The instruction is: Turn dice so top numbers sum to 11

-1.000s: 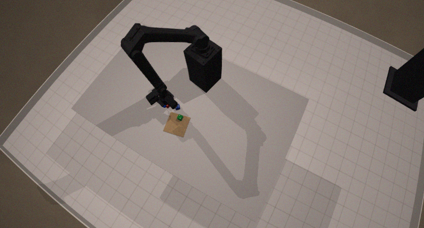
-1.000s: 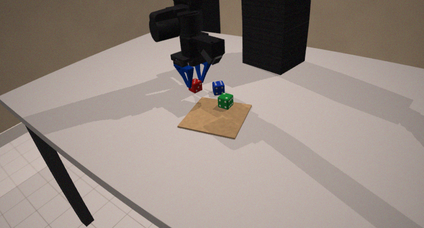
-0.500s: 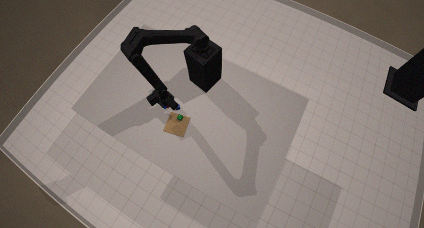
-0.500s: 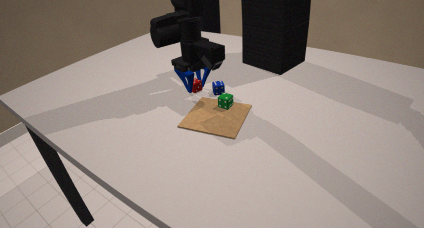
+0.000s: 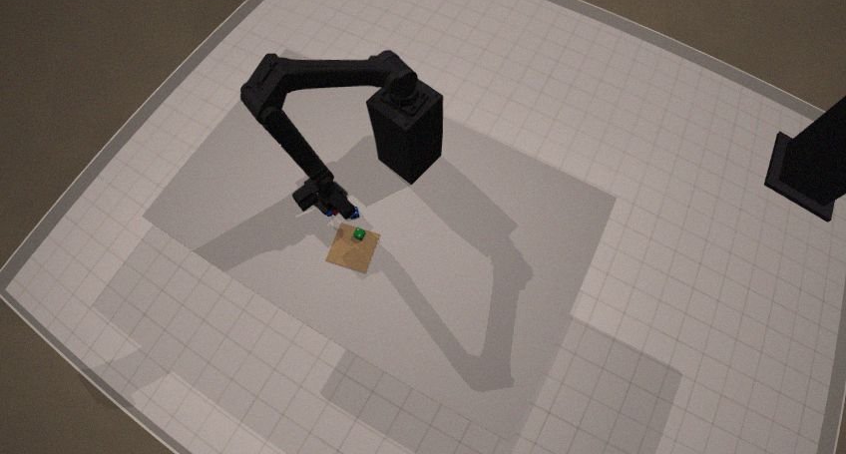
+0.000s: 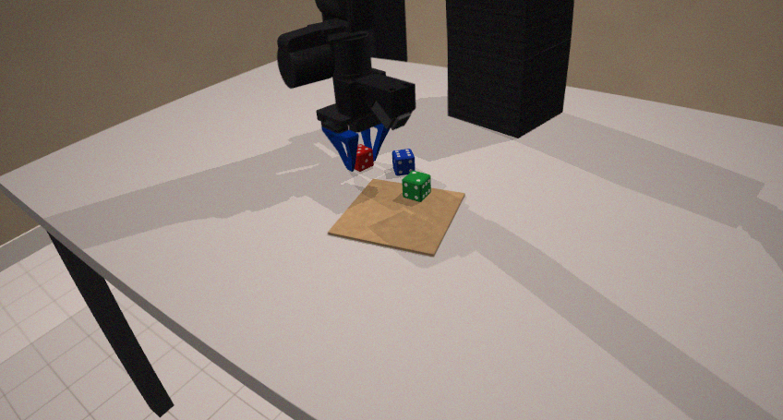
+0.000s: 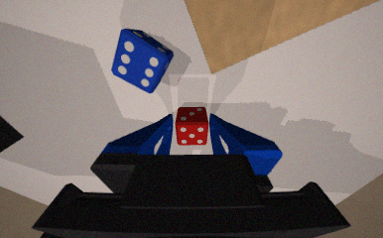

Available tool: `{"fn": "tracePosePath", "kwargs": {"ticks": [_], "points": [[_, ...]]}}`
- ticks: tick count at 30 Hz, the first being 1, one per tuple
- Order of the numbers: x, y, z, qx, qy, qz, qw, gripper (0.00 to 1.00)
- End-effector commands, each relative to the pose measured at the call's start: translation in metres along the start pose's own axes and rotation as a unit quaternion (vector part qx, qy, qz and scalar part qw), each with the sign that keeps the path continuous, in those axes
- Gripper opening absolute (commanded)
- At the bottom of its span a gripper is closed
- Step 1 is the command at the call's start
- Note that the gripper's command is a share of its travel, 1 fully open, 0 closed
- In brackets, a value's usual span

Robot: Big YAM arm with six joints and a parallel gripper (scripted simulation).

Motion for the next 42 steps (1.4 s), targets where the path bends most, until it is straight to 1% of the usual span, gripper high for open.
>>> {"fn": "tracePosePath", "kwargs": {"ticks": [1, 18, 19, 42], "points": [[0.0008, 0.0040, -0.0046, 0.009, 0.003, 0.001, 1.000, 0.45], [0.0008, 0.0040, -0.0046, 0.009, 0.003, 0.001, 1.000, 0.45], [0.0008, 0.0040, -0.0046, 0.009, 0.003, 0.001, 1.000, 0.26], [0.0008, 0.0040, -0.0046, 0.009, 0.003, 0.001, 1.000, 0.26]]}}
Point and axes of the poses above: the point where the finger pads meet when closed, its own y axis back along the fingers, its own z axis across the jaws, x = y × z, the point moved 4 cm from there along y, back along the fingers, and after that the axes turned 13 degrees about y, right-handed, at the moved point
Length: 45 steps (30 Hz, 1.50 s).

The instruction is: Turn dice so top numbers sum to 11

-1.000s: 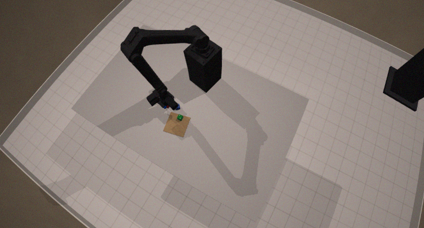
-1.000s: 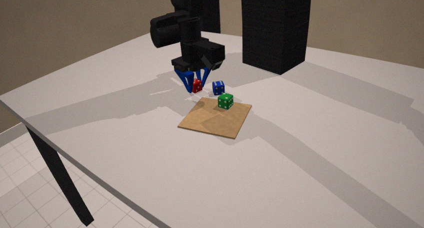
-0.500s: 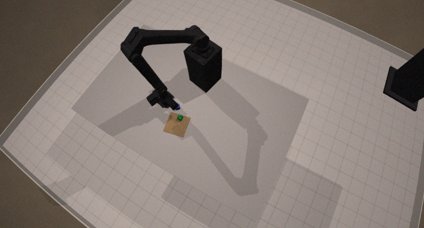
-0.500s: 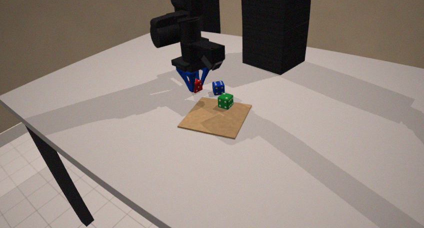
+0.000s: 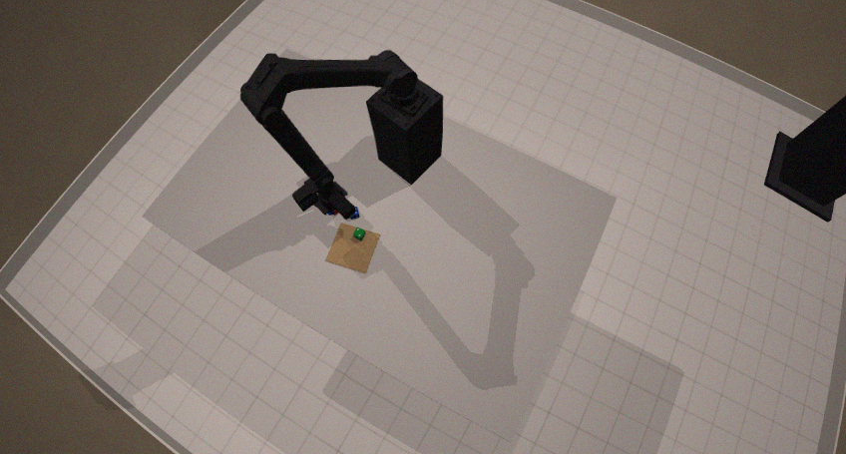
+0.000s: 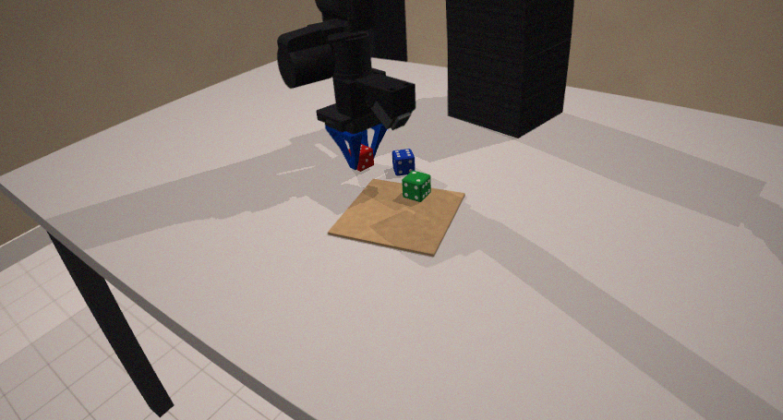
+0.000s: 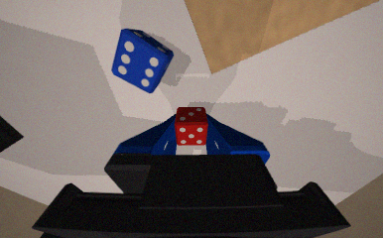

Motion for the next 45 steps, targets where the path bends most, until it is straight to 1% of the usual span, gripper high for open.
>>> {"fn": "tracePosePath", "kwargs": {"ticks": [1, 11, 12, 14, 15, 18, 23, 25, 26, 29, 32, 35, 36, 37, 40, 45], "points": [[0.001, 0.004, -0.005, 0.009, 0.003, 0.001, 1.000, 0.26], [0.001, 0.005, -0.005, 0.009, 0.003, 0.001, 1.000, 0.26], [0.002, 0.008, -0.007, 0.011, 0.003, 0.002, 1.000, 0.26], [0.000, 0.013, -0.002, 0.003, 0.003, -0.001, 1.000, 0.26], [0.000, 0.016, -0.002, 0.004, 0.003, -0.001, 1.000, 0.26], [0.001, 0.031, -0.002, 0.004, 0.003, 0.000, 1.000, 0.26], [0.002, 0.068, -0.003, 0.006, 0.002, 0.000, 1.000, 0.26], [0.002, 0.068, -0.003, 0.006, 0.002, 0.000, 1.000, 0.26], [0.003, 0.075, -0.006, 0.008, 0.001, 0.001, 1.000, 0.26], [0.003, 0.094, -0.003, 0.006, 0.001, 0.001, 1.000, 0.26], [0.003, 0.105, -0.002, 0.007, 0.000, 0.001, 1.000, 0.26], [0.003, 0.108, -0.002, 0.007, 0.000, 0.001, 1.000, 0.26], [0.003, 0.104, -0.002, 0.003, 0.000, -0.001, 1.000, 0.26], [0.001, 0.098, 0.003, -0.006, 0.000, -0.004, 1.000, 0.26], [0.003, 0.101, -0.001, 0.002, 0.000, -0.001, 1.000, 0.26], [0.002, 0.102, -0.002, 0.003, -0.001, -0.001, 1.000, 0.26]]}}
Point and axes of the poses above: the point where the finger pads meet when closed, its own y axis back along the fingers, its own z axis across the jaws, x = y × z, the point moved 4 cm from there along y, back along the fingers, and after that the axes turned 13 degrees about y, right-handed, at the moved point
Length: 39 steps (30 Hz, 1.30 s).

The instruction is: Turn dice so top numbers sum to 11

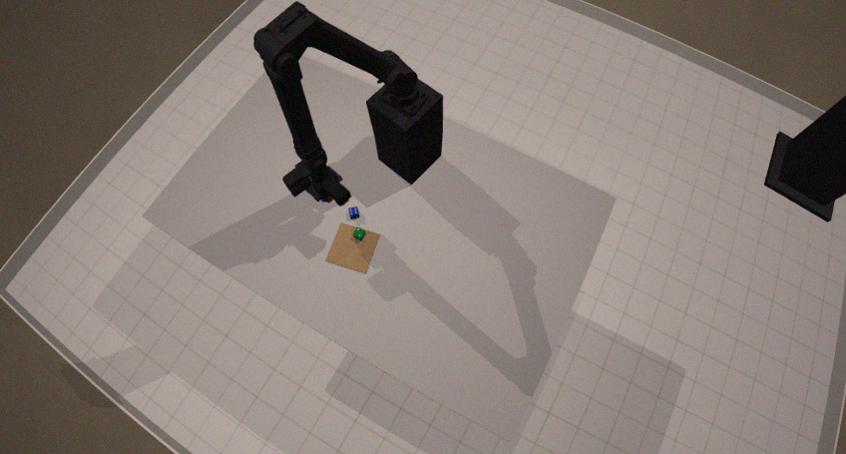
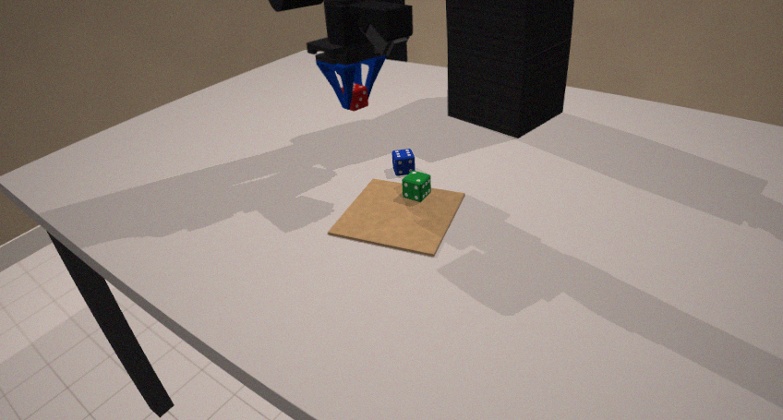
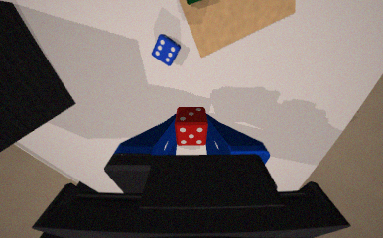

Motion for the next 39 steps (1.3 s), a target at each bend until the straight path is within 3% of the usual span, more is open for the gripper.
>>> {"fn": "tracePosePath", "kwargs": {"ticks": [1, 6, 9, 10, 12, 14, 16, 17, 19, 20, 23, 25, 27, 28, 32, 33, 35, 39], "points": [[-0.002, 0.001, -0.003, -0.001, -0.004, -0.002, 1.000, 0.26], [-0.032, -0.006, -0.024, -0.006, -0.030, -0.002, 1.000, 0.26], [-0.075, -0.009, -0.051, -0.005, -0.069, -0.002, 0.998, 0.26], [-0.075, -0.009, -0.051, -0.005, -0.069, -0.003, 0.998, 0.26], [-0.113, -0.012, -0.068, -0.004, -0.100, 0.000, 0.995, 0.26], [-0.113, -0.012, -0.068, -0.004, -0.100, 0.000, 0.995, 0.26], [-0.156, -0.014, -0.080, -0.003, -0.131, 0.000, 0.991, 0.26], [-0.157, -0.014, -0.080, -0.003, -0.132, 0.000, 0.991, 0.26], [-0.196, -0.015, -0.087, -0.002, -0.159, 0.000, 0.987, 0.26], [-0.199, -0.015, -0.088, -0.002, -0.161, 0.000, 0.987, 0.26], [-0.250, -0.016, -0.090, 0.000, -0.195, -0.001, 0.981, 0.26], [-0.271, -0.016, -0.089, 0.001, -0.208, -0.002, 0.978, 0.26], [-0.283, -0.006, -0.096, 0.011, -0.214, -0.009, 0.977, 0.26], [-0.279, -0.007, -0.084, 0.003, -0.215, -0.003, 0.977, 0.26], [-0.270, -0.010, -0.087, 0.002, -0.226, -0.002, 0.974, 0.26], [-0.273, -0.008, -0.095, 0.012, -0.226, -0.011, 0.974, 0.26], [-0.272, -0.006, -0.092, 0.016, -0.227, -0.019, 0.974, 0.26], [-0.271, -0.003, -0.093, 0.040, -0.215, -0.062, 0.974, 0.26]]}}
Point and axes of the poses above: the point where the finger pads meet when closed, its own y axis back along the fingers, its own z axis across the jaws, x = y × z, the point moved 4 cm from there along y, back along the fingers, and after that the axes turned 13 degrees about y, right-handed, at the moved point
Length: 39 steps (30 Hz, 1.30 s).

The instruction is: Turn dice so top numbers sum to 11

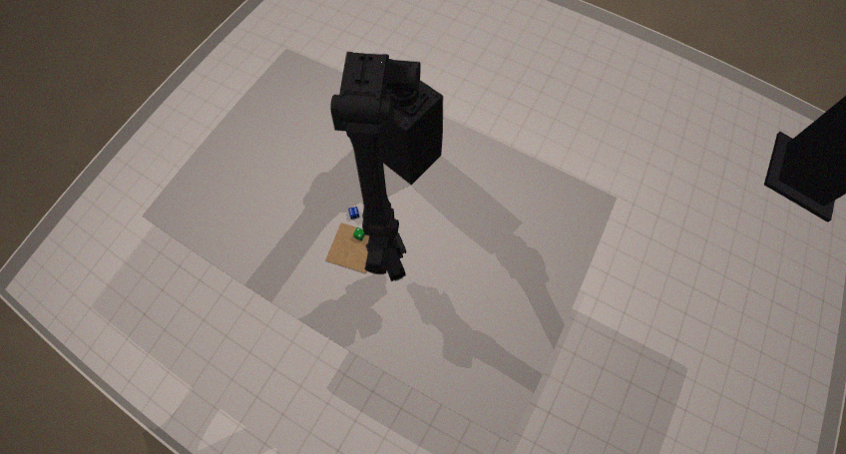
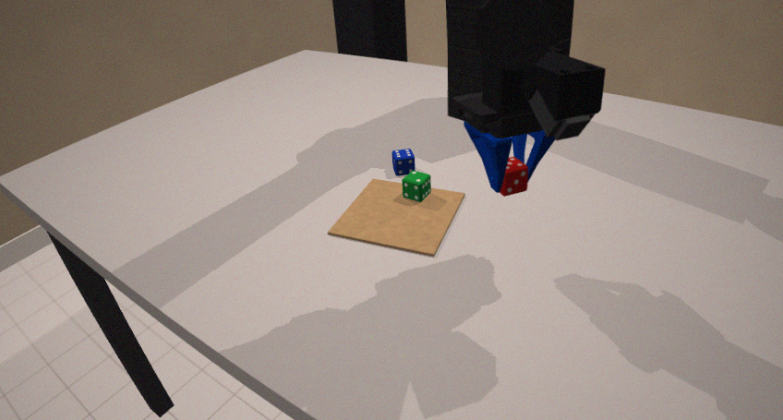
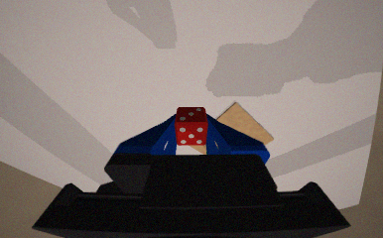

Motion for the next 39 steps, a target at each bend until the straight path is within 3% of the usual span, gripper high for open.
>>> {"fn": "tracePosePath", "kwargs": {"ticks": [1, 4, 5, 7, 9, 13, 17, 21, 24, 26, 27, 29, 35, 39], "points": [[-0.006, 0.015, -0.011, 0.030, 0.003, -0.054, 0.998, 0.26], [0.000, 0.014, -0.010, 0.046, 0.004, -0.120, 0.992, 0.26], [0.011, -0.001, 0.000, 0.038, 0.002, -0.133, 0.990, 0.26], [0.015, -0.002, 0.002, 0.051, 0.003, -0.188, 0.981, 0.26], [0.015, -0.002, 0.002, 0.051, 0.003, -0.188, 0.981, 0.26], [0.024, -0.004, 0.005, 0.074, -0.005, -0.298, 0.952, 0.26], [0.028, -0.009, 0.005, 0.096, -0.005, -0.391, 0.915, 0.26], [0.028, -0.012, 0.002, 0.114, -0.002, -0.453, 0.884, 0.26], [0.028, -0.014, 0.004, 0.117, 0.001, -0.475, 0.872, 0.26], [0.028, -0.014, 0.004, 0.117, 0.001, -0.475, 0.872, 0.26], [0.019, -0.001, 0.003, 0.122, 0.013, -0.485, 0.866, 0.26], [0.020, -0.001, -0.001, 0.126, 0.011, -0.488, 0.864, 0.26], [0.018, -0.003, -0.004, 0.128, 0.011, -0.488, 0.863, 0.26], [0.027, -0.021, 0.007, 0.118, 0.007, -0.480, 0.869, 0.26]]}}
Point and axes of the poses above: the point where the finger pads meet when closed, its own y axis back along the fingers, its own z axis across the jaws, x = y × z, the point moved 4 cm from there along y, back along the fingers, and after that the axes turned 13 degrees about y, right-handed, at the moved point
